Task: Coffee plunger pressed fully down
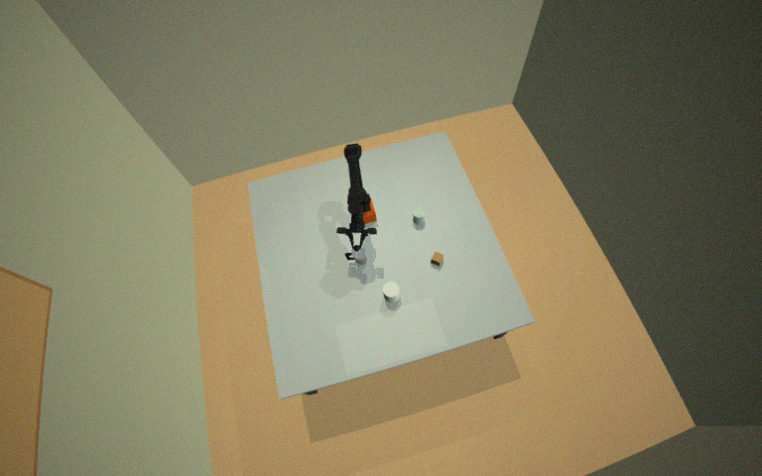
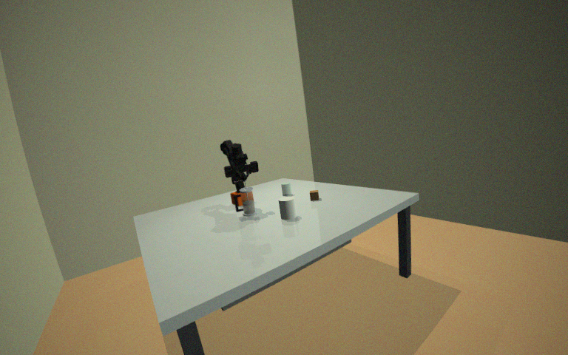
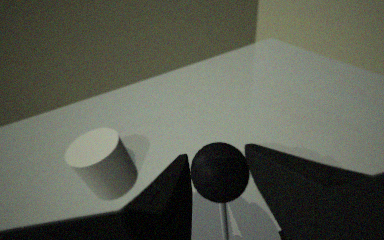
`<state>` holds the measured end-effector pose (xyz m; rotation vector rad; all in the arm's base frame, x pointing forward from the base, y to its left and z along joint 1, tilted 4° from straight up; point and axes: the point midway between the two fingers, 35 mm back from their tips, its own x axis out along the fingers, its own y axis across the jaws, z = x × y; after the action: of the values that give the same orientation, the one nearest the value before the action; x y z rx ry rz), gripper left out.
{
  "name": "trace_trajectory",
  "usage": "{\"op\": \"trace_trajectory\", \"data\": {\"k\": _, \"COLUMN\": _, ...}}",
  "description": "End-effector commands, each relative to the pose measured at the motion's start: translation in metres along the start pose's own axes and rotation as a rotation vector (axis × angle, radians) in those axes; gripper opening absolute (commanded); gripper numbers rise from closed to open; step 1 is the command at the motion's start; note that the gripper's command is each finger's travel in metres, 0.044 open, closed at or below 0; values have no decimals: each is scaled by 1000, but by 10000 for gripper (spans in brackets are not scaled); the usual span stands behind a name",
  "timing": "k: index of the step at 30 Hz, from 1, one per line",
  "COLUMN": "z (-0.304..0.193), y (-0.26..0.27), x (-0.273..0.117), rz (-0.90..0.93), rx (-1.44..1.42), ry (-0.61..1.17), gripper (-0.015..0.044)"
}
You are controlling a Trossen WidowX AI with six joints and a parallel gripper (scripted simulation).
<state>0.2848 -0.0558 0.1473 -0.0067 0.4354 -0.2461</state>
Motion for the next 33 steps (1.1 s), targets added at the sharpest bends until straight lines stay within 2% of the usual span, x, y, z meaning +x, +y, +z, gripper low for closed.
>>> {"op": "trace_trajectory", "data": {"k": 1, "z": -36, "y": 0, "x": 10, "rz": 1, "rx": -18, "ry": 97, "gripper": 126}}
{"op": "trace_trajectory", "data": {"k": 33, "z": -30, "y": -1, "x": 28, "rz": 0, "rx": -18, "ry": 96, "gripper": 126}}
